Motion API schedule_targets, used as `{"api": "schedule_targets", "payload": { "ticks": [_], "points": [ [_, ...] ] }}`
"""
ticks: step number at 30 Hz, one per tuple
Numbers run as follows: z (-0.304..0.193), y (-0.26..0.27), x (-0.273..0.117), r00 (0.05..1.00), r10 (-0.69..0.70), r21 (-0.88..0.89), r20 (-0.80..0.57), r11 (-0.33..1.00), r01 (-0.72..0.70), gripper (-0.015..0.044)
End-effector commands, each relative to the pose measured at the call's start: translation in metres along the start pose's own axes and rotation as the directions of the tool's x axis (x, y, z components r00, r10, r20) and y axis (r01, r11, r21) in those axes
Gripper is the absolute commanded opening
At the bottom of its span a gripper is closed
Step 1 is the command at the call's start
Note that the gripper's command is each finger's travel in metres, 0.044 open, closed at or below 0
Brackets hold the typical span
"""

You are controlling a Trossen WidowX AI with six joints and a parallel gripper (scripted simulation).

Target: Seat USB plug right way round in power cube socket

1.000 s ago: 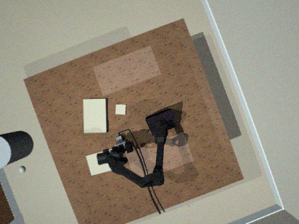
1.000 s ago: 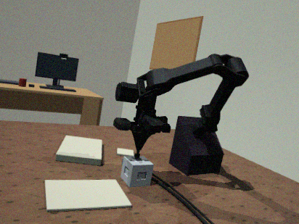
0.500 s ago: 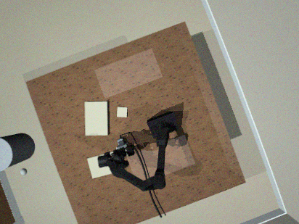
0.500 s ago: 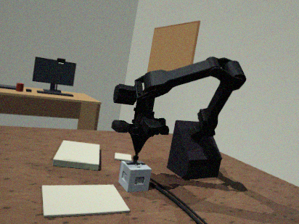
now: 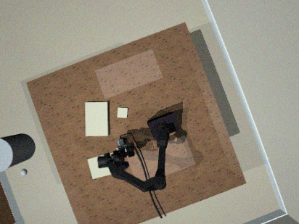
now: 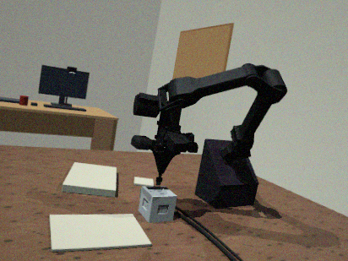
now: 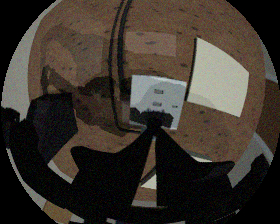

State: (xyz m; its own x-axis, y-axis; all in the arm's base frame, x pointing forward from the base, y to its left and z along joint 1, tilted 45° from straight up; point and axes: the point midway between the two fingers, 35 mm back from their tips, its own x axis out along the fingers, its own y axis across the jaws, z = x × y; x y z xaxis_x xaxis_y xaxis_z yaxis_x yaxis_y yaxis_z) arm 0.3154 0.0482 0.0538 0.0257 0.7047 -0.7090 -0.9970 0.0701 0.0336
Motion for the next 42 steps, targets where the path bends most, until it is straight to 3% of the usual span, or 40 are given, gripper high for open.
{"api": "schedule_targets", "payload": {
  "ticks": [1,19,30,42],
  "points": [
    [0.0,-0.0016,-0.0046,1.0,-0.004,-0.006,-0.005,1.0,0.004,0.0],
    [-0.0001,-0.0008,-0.0108,1.0,-0.002,0.023,-0.003,1.0,0.002,0.0],
    [-0.0001,-0.0003,-0.0098,1.0,-0.001,0.298,-0.001,0.955,0.001,0.0],
    [-0.0001,-0.0003,-0.0098,1.0,-0.001,0.577,0.0,0.817,0.001,0.0]
  ]
}}
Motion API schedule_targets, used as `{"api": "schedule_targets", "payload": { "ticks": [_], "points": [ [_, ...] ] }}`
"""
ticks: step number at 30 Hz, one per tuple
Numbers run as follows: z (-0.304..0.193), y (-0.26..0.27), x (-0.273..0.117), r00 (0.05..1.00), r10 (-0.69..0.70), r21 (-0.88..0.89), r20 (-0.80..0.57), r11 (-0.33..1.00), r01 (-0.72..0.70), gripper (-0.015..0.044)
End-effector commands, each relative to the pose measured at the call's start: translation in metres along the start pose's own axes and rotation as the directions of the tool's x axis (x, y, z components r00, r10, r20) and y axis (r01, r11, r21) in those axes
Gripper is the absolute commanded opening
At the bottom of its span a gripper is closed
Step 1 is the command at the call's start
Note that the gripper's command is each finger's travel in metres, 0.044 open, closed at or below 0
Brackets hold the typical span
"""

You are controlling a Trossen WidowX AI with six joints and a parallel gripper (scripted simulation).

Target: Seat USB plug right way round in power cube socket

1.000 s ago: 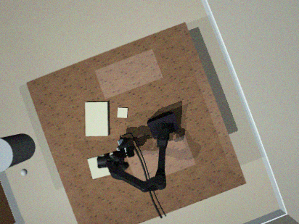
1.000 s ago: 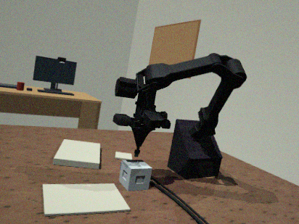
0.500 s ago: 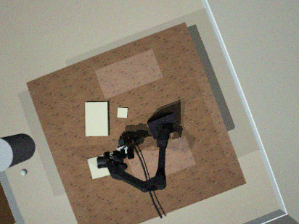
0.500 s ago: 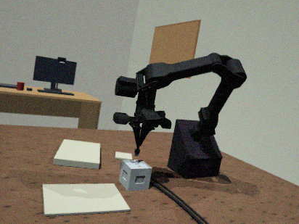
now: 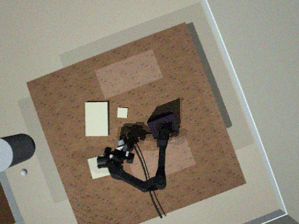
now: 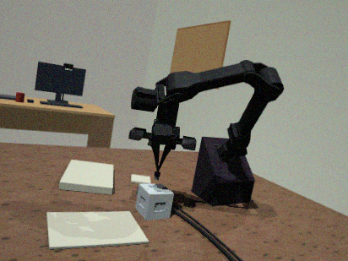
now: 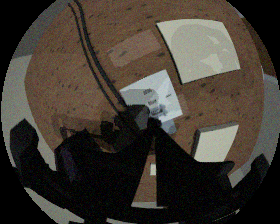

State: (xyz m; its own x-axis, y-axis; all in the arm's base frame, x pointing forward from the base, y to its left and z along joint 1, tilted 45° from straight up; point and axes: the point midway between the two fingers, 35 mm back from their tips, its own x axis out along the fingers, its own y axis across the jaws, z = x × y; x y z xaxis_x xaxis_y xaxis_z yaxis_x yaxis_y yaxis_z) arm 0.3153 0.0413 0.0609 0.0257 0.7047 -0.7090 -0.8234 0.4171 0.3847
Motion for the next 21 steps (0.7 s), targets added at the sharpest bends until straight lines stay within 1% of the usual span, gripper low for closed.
{"api": "schedule_targets", "payload": {
  "ticks": [1,11,21],
  "points": [
    [-0.0002,-0.0003,0.0001,1.0,-0.001,0.112,0.0,0.994,0.001,0.0],
    [-0.0002,-0.0003,0.0001,1.0,-0.001,0.365,0.0,0.931,0.001,0.0],
    [-0.0001,-0.0003,0.0001,1.0,-0.001,0.594,0.0,0.805,0.001,0.0]
  ]
}}
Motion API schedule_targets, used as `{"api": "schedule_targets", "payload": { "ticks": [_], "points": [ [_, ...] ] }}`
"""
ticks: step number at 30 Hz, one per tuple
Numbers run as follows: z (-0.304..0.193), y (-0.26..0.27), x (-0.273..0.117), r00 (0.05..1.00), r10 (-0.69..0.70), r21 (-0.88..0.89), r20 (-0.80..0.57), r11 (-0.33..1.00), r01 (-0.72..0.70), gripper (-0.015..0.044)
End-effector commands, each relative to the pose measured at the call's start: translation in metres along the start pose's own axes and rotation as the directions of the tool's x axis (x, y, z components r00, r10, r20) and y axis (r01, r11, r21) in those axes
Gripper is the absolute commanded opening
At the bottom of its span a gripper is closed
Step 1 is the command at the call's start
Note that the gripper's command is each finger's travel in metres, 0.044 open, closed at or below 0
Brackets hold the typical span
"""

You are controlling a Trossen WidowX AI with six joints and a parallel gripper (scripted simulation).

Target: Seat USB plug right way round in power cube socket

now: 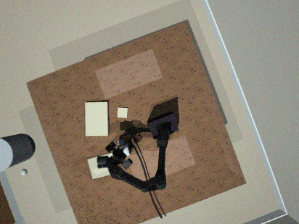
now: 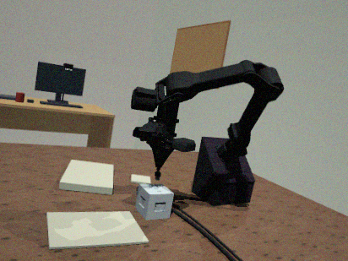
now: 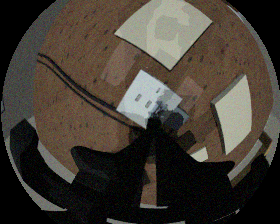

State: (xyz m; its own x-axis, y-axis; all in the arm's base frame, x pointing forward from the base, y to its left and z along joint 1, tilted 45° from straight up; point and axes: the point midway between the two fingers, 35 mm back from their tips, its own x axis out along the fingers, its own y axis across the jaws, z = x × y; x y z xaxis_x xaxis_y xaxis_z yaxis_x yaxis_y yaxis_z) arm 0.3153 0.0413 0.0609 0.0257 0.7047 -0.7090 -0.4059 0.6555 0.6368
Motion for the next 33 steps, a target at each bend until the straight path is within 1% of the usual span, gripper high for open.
{"api": "schedule_targets", "payload": {
  "ticks": [1,8,16,24,33],
  "points": [
    [0.0,-0.0003,0.0001,1.0,-0.001,0.112,0.001,0.994,0.001,0.0],
    [0.0,-0.0003,0.0001,1.0,-0.001,0.291,0.001,0.957,0.001,0.0],
    [0.0,-0.0003,0.0001,1.0,-0.001,0.483,0.001,0.875,0.0,0.0],
    [0.0,-0.0003,0.0001,1.0,-0.001,0.655,0.001,0.756,0.0,0.0],
    [0.0,-0.0003,0.0001,1.0,-0.001,0.813,0.001,0.582,0.0,0.0]
  ]
}}
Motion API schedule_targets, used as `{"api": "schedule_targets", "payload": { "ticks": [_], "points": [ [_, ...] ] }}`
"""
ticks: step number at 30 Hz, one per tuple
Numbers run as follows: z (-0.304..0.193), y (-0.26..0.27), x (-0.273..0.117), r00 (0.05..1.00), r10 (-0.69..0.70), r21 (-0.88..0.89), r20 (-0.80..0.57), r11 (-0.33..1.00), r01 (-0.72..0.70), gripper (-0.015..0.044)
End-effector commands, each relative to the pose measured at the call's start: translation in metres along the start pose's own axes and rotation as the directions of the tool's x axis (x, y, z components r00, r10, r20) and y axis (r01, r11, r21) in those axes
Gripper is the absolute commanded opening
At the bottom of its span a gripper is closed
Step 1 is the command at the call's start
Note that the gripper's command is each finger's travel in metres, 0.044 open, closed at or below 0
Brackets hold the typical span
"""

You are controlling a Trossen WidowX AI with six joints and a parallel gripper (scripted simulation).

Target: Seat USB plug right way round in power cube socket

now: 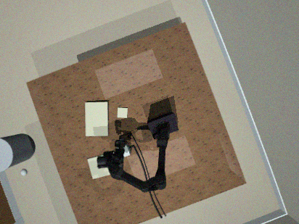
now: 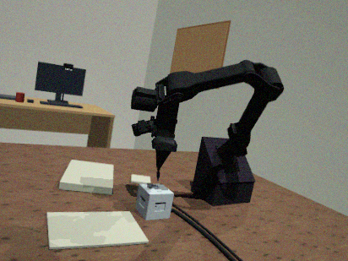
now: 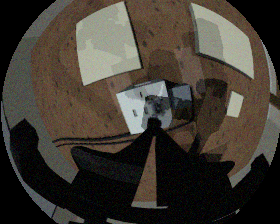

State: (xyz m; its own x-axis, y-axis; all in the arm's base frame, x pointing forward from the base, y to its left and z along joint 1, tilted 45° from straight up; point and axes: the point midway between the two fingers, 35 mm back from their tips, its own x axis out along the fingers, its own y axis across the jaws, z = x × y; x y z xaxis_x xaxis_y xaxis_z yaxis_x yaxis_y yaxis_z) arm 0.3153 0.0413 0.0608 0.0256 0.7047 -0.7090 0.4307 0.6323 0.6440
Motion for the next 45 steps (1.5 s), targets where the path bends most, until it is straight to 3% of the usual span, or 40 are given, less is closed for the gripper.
{"api": "schedule_targets", "payload": {
  "ticks": [1,19,34,45],
  "points": [
    [0.0003,-0.0001,0.0,1.0,0.0,0.112,0.001,0.994,0.0,0.0],
    [0.0003,-0.0001,0.0001,1.0,0.0,0.551,0.001,0.835,-0.001,0.0],
    [0.0003,-0.0002,0.0001,1.0,0.0,0.828,0.001,0.56,-0.001,0.0],
    [0.0003,-0.0002,0.0001,1.0,0.0,0.932,0.001,0.363,-0.001,0.0]
  ]
}}
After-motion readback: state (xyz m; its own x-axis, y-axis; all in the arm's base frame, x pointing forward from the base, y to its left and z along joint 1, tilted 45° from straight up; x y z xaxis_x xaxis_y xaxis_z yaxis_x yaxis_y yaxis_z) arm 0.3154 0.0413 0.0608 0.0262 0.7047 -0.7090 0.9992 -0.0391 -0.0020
